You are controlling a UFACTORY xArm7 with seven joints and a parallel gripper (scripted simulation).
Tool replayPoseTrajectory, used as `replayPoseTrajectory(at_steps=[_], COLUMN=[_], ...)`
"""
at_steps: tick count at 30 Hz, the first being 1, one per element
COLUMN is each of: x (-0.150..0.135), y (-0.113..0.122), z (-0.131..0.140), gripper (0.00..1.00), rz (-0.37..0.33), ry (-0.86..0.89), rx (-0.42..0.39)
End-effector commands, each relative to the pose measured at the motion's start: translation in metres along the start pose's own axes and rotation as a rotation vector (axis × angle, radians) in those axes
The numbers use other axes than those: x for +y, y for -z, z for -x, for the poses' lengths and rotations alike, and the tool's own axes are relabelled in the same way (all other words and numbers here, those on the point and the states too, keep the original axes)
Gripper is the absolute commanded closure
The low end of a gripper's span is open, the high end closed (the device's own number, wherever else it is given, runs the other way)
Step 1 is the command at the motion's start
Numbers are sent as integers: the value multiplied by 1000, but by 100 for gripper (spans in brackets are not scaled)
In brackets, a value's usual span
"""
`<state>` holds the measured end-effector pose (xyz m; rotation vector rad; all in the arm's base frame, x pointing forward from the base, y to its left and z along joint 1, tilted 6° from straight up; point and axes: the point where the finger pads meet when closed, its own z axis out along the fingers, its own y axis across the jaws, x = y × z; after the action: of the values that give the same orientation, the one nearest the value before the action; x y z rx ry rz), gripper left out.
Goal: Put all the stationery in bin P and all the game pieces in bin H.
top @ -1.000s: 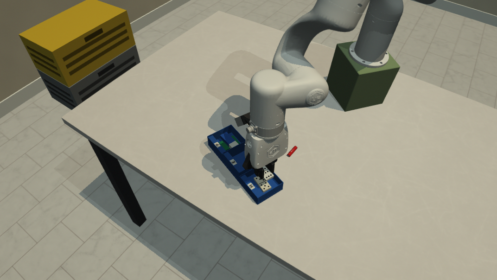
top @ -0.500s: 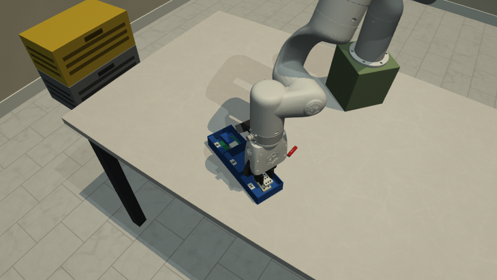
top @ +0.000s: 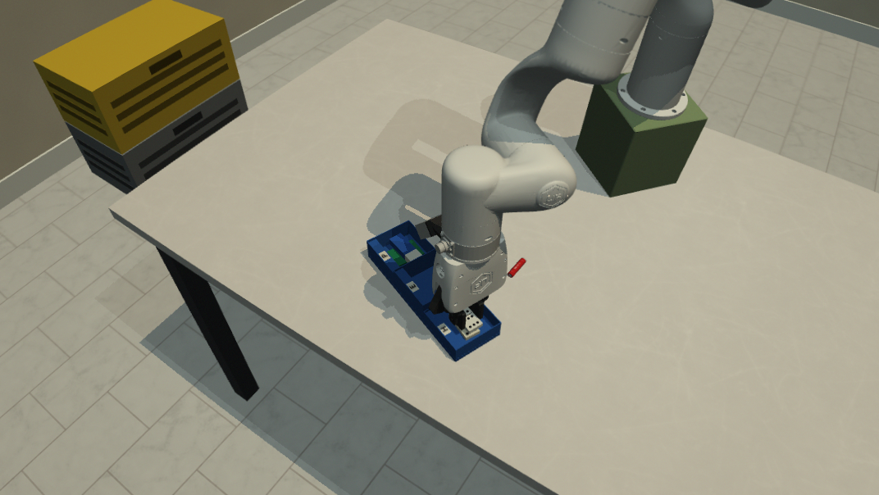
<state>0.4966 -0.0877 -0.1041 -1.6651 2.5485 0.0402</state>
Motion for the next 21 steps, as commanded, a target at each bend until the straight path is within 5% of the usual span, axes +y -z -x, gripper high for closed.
replayPoseTrajectory(at_steps=[1, 21], x=[-2, -2], y=[1, 5], z=[0, 0], gripper=[69, 69], rz=[-4, -4], ry=[0, 0], rx=[-1, -1])
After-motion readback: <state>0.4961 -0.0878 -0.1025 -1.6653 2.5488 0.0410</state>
